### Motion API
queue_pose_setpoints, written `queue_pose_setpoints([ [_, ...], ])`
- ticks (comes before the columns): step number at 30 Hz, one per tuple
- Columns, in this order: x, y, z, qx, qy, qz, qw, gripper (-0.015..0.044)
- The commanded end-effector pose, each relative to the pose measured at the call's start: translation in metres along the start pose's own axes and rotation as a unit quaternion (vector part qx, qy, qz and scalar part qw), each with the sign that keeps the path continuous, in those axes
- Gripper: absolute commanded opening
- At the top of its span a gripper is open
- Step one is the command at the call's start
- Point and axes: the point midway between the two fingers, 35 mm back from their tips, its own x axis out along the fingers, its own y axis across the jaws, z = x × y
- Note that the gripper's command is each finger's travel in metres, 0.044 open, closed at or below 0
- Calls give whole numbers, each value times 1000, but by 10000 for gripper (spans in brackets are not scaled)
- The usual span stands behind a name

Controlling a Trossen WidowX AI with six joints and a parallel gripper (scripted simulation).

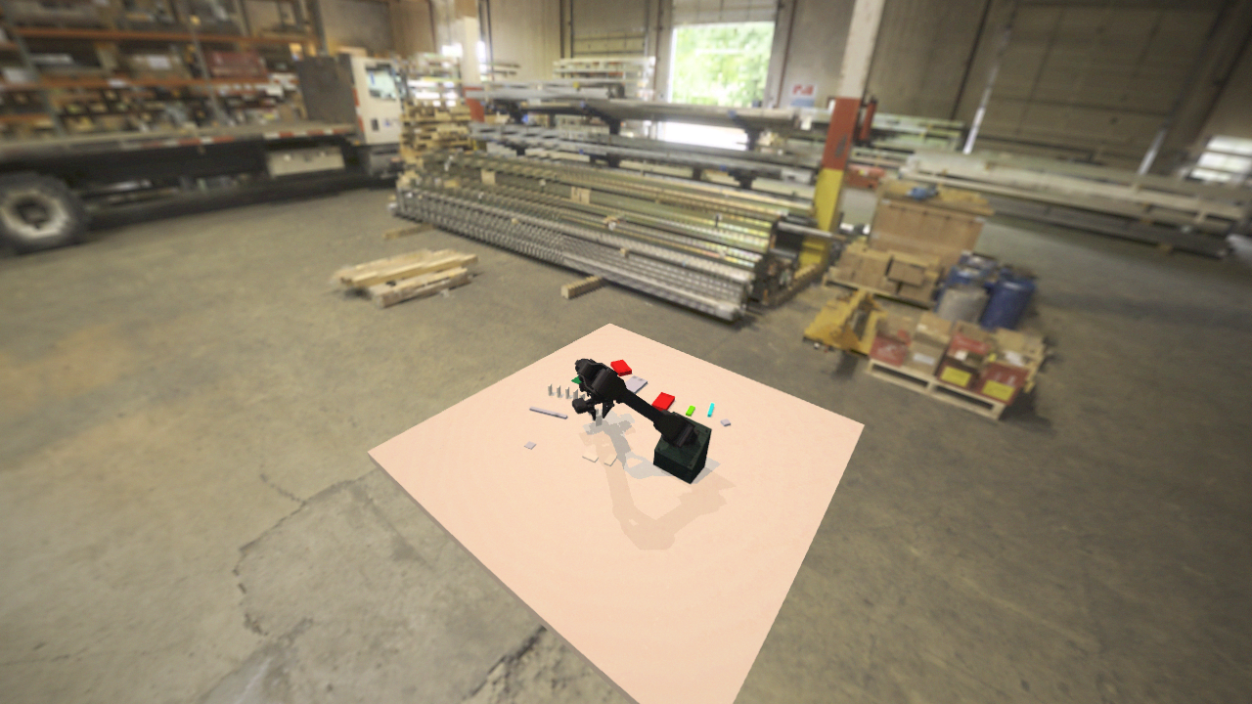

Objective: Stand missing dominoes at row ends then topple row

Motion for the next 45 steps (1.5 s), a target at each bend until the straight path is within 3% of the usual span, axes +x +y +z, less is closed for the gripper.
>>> queue_pose_setpoints([
  [1, 1, 0, -1, 3, 1, 1, 1000, 238],
  [9, 1, 0, -1, 3, 1, 1, 1000, 440],
  [15, -20, 0, 5, 9, -4, 1, 1000, 440],
  [22, -113, -1, 4, 3, -3, -3, 1000, 440],
  [25, -132, -1, 0, 1, -1, -3, 1000, 440],
  [35, -121, 16, -17, -20, 0, -14, 1000, 440],
  [45, -56, 105, -124, -281, 1, -1, 960, 440],
])
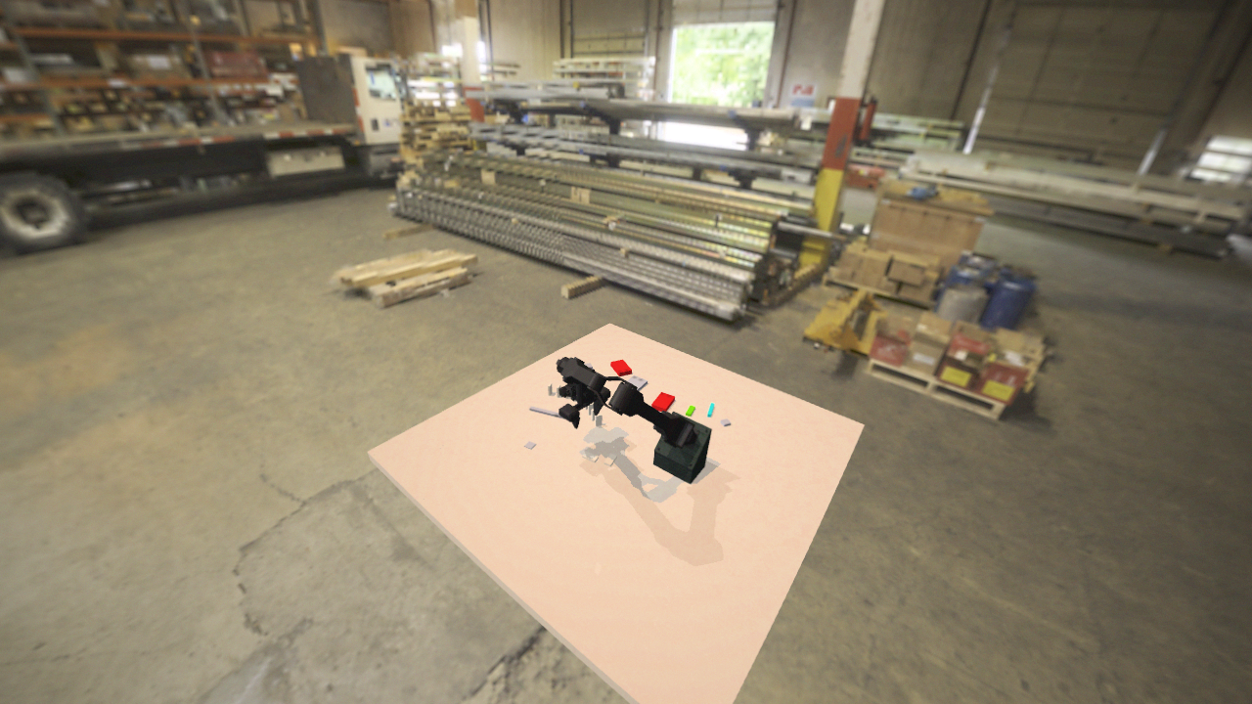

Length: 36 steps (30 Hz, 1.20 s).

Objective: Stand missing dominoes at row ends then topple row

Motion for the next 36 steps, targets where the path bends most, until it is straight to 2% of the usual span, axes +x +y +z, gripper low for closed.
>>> queue_pose_setpoints([
  [1, 23, 42, -35, -105, 4, 19, 994, 440],
  [8, 26, 40, -35, -111, 4, 20, 994, 440],
  [16, 88, 43, -36, -111, 4, 21, 994, 440],
  [36, 104, 41, -39, -111, 4, 22, 994, 440],
])
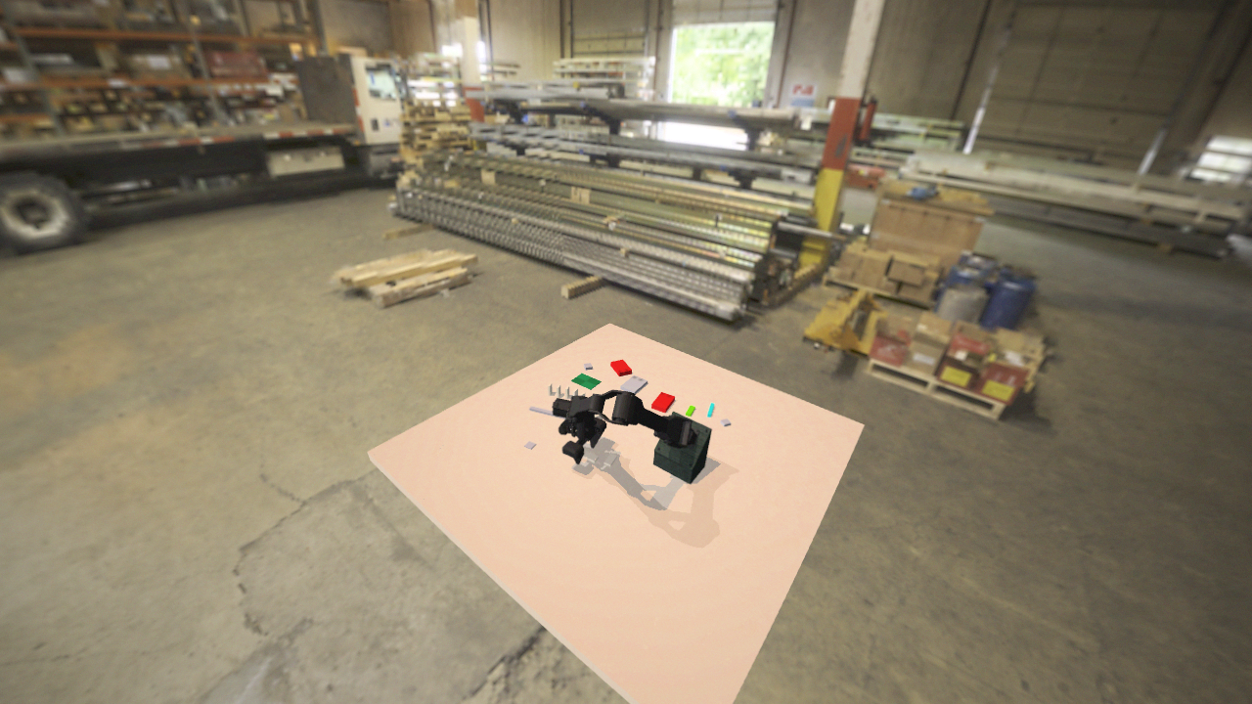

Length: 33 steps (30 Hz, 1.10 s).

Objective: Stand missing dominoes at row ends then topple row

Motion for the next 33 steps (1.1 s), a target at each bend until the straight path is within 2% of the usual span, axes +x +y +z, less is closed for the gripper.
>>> queue_pose_setpoints([
  [1, 2, -2, -2, 4, 1, -2, 1000, 440],
  [2, 2, -2, -2, 4, 1, -2, 1000, 440],
  [15, 2, -2, -2, 4, 1, -2, 1000, 107],
  [25, 0, -2, -2, 4, 1, -2, 1000, 107],
  [27, -20, -2, -2, 4, 1, -3, 1000, 107],
  [33, -109, -2, -2, 4, 2, -5, 1000, 107],
])
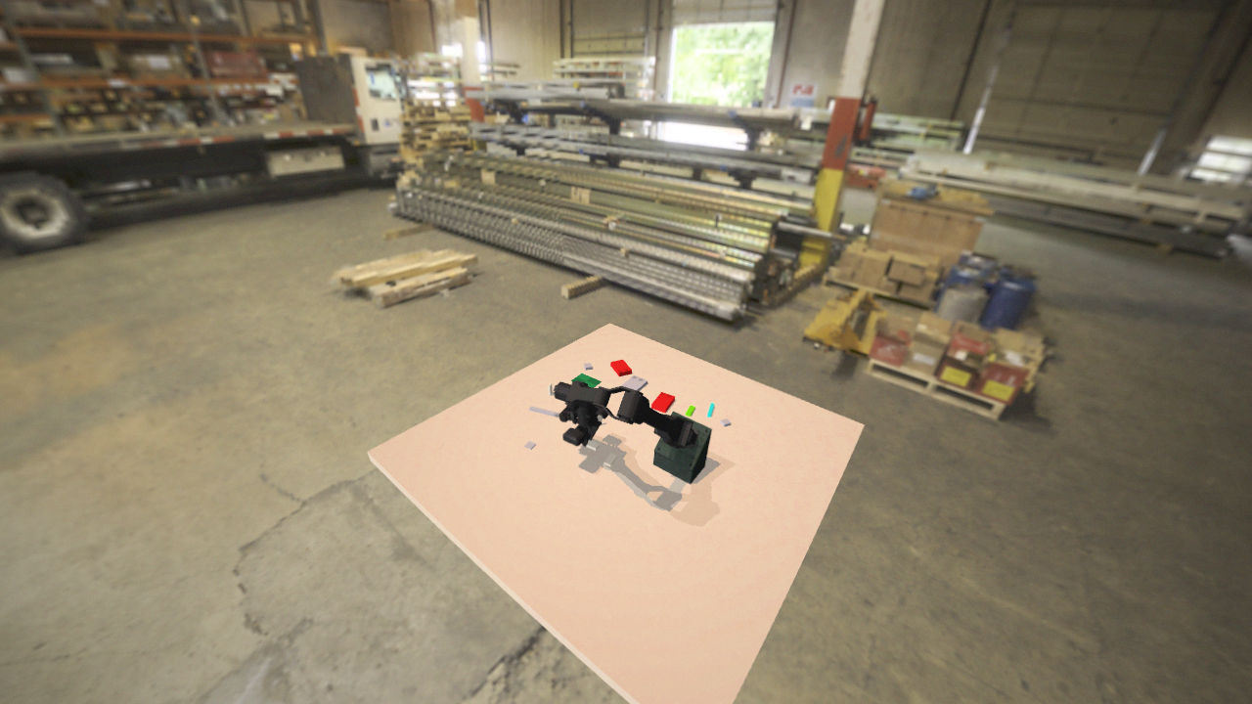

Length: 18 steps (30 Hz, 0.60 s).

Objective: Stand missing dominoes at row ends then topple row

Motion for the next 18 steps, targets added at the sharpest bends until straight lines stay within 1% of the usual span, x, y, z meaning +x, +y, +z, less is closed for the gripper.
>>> queue_pose_setpoints([
  [1, -70, 3, -1, -6, -4, 3, 1000, 107],
  [5, -103, 3, -1, -6, -3, 2, 1000, 107],
  [6, -106, 3, -2, -6, -3, 2, 1000, 107],
  [15, -107, 3, 0, -5, -3, 2, 1000, 107],
  [18, -108, 15, 22, 14, -4, 2, 1000, 107],
])
